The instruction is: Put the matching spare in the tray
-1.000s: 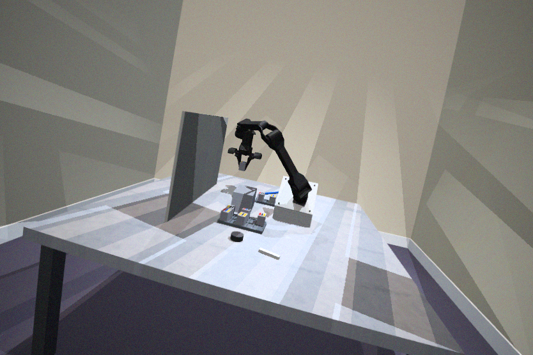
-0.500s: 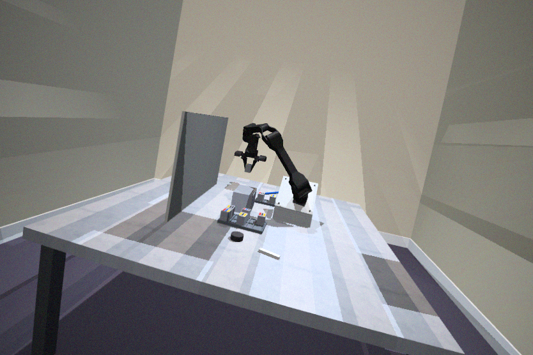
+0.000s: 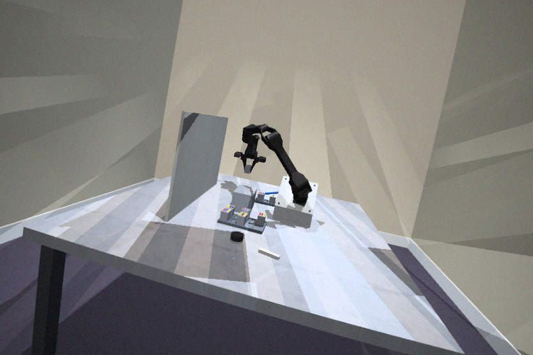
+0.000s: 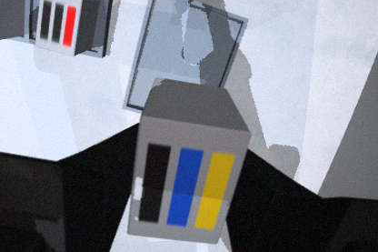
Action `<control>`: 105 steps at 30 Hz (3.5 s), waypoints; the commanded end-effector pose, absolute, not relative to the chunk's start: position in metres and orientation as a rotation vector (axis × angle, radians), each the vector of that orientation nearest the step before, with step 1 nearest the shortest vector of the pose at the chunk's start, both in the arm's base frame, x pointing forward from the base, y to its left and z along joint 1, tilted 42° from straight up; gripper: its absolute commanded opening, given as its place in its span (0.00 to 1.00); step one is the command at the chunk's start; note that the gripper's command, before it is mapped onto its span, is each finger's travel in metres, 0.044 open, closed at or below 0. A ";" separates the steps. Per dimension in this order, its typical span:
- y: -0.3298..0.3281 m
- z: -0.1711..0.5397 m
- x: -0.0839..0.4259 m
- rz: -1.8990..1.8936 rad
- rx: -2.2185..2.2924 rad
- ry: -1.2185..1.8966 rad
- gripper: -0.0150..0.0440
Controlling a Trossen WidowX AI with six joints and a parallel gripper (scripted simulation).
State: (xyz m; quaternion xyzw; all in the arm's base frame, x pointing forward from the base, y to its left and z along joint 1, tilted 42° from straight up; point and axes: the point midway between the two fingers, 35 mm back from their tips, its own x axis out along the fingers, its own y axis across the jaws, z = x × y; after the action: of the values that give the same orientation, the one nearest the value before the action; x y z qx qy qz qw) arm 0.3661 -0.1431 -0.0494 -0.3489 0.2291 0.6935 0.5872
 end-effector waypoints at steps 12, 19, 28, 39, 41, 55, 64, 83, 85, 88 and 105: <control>-0.135 -0.061 0.368 1.610 -0.814 0.536 0.25; -0.131 -0.066 0.369 1.610 -0.814 0.536 0.25; -0.126 -0.073 0.369 1.610 -0.814 0.536 0.25; -0.119 -0.082 0.369 1.609 -0.814 0.536 0.25; -0.118 -0.083 0.370 1.609 -0.815 0.536 0.25; -0.109 -0.093 0.369 1.609 -0.815 0.536 0.25; -0.103 -0.100 0.369 1.609 -0.814 0.535 0.25; -0.091 -0.113 0.368 1.609 -0.814 0.534 0.25; -0.090 -0.115 0.367 1.609 -0.814 0.534 0.25; -0.088 -0.117 0.367 1.609 -0.814 0.534 0.25; -0.077 -0.128 0.365 1.610 -0.813 0.533 0.25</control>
State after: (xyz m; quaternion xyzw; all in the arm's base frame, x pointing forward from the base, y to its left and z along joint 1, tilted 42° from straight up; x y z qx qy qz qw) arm 0.3646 -0.0784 -0.1263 -0.3501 0.2295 0.6932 0.5867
